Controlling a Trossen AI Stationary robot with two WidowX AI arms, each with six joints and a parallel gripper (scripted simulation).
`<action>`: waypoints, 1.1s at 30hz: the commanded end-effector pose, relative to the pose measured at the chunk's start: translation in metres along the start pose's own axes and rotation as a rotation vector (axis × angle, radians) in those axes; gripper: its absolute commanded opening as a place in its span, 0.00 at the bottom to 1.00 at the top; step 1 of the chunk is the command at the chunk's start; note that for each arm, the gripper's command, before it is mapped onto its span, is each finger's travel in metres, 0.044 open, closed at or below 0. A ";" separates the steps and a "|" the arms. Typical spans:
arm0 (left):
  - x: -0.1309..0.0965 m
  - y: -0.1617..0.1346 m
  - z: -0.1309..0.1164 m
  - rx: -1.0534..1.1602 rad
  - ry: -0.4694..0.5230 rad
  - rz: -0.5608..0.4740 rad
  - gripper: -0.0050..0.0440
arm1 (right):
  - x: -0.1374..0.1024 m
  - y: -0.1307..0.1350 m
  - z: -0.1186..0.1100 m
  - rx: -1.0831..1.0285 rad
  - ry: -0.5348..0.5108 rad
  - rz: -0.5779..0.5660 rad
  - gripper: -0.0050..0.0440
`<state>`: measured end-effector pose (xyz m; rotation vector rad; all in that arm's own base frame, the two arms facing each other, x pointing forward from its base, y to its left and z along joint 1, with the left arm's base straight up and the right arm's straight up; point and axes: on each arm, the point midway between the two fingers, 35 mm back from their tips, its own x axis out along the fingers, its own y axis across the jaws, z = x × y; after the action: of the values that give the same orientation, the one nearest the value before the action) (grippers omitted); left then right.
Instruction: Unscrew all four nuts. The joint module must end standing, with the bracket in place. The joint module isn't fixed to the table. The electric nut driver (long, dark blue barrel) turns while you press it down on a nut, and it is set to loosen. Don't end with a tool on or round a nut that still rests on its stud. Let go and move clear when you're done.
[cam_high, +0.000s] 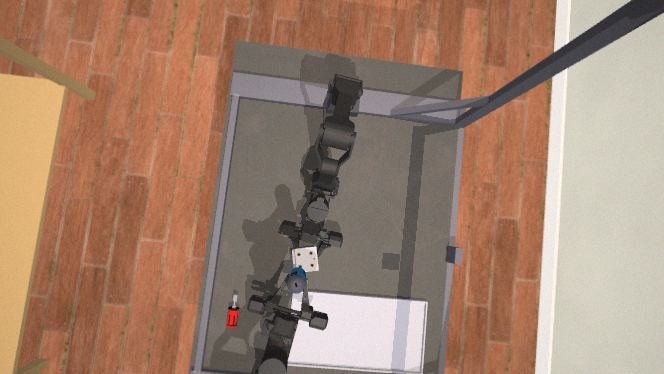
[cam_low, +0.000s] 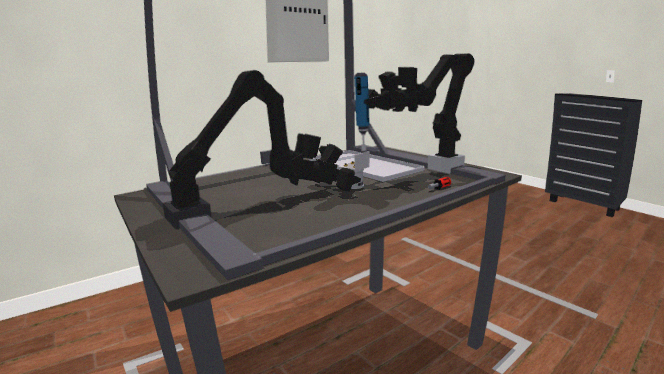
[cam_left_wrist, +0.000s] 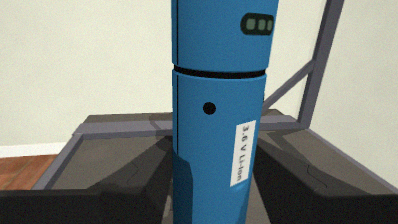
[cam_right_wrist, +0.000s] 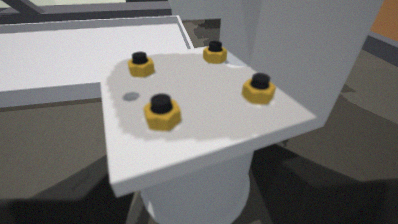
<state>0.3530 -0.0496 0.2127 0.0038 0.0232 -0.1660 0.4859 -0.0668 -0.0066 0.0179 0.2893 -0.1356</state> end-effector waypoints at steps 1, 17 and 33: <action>0.003 -0.001 0.026 0.002 -0.072 -0.003 0.43 | 0.001 0.000 0.017 0.002 -0.040 0.000 0.59; 0.003 -0.003 -0.014 0.001 -0.039 -0.003 0.43 | 0.001 0.000 0.017 0.002 -0.040 0.000 0.59; 0.005 -0.002 -0.015 0.000 -0.086 -0.009 0.43 | 0.001 0.000 0.017 0.002 -0.040 0.000 0.59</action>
<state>0.3555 -0.0519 0.1813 0.0024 -0.0105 -0.1713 0.4859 -0.0668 -0.0066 0.0179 0.2893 -0.1356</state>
